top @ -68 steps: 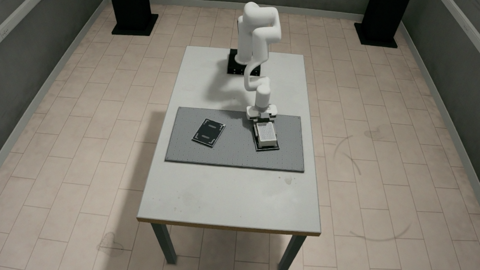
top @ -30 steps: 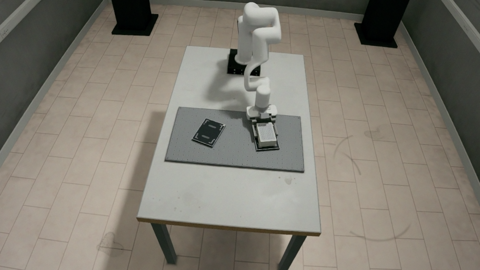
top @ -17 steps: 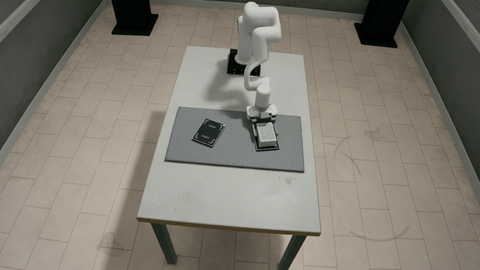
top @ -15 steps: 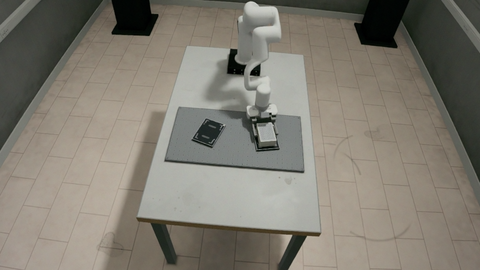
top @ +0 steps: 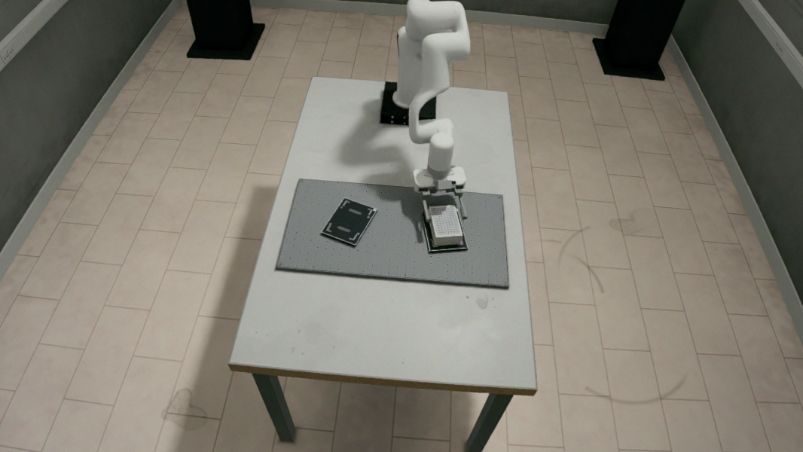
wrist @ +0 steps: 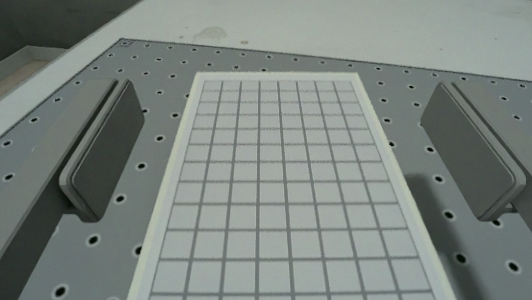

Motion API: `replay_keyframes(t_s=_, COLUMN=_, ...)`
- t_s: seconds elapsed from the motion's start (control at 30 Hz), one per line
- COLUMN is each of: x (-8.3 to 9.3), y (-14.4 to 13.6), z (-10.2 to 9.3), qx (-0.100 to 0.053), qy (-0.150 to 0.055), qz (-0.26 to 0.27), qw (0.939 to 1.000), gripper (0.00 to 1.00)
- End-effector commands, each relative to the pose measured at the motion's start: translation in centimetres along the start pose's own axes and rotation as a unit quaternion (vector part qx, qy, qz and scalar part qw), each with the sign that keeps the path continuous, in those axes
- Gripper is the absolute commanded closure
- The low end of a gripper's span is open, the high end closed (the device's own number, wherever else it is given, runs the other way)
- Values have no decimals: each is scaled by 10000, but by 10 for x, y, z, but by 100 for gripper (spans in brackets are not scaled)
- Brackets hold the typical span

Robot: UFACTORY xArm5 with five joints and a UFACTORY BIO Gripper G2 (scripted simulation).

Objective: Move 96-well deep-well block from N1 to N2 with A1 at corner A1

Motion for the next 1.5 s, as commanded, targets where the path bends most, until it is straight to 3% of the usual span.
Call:
replay_keyframes(t_s=0.0, x=0, y=2, z=-10, qx=13, qy=-10, qz=-2, qw=10000, gripper=63)
replay_keyframes(t_s=0.37, x=-1, y=8, z=-38, qx=13, qy=-11, qz=-2, qw=10000, gripper=63)
replay_keyframes(t_s=1.07, x=-1, y=8, z=-38, qx=13, qy=-11, qz=-2, qw=10000, gripper=63)
replay_keyframes(t_s=1.27, x=12, y=10, z=-59, qx=11, qy=-202, qz=978, qw=9950, gripper=63)
replay_keyframes(t_s=1.47, x=26, y=-1, z=-84, qx=12, qy=-203, qz=980, qw=9950, gripper=63)
Point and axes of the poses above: the point midway between the two finger pads, its own x axis back along the fingers, its own y axis across the jaws, z = x × y, the point moved 7 cm from there along x, back along the fingers, and after that the axes turned 11 degrees about -x, right-handed, at the moved point
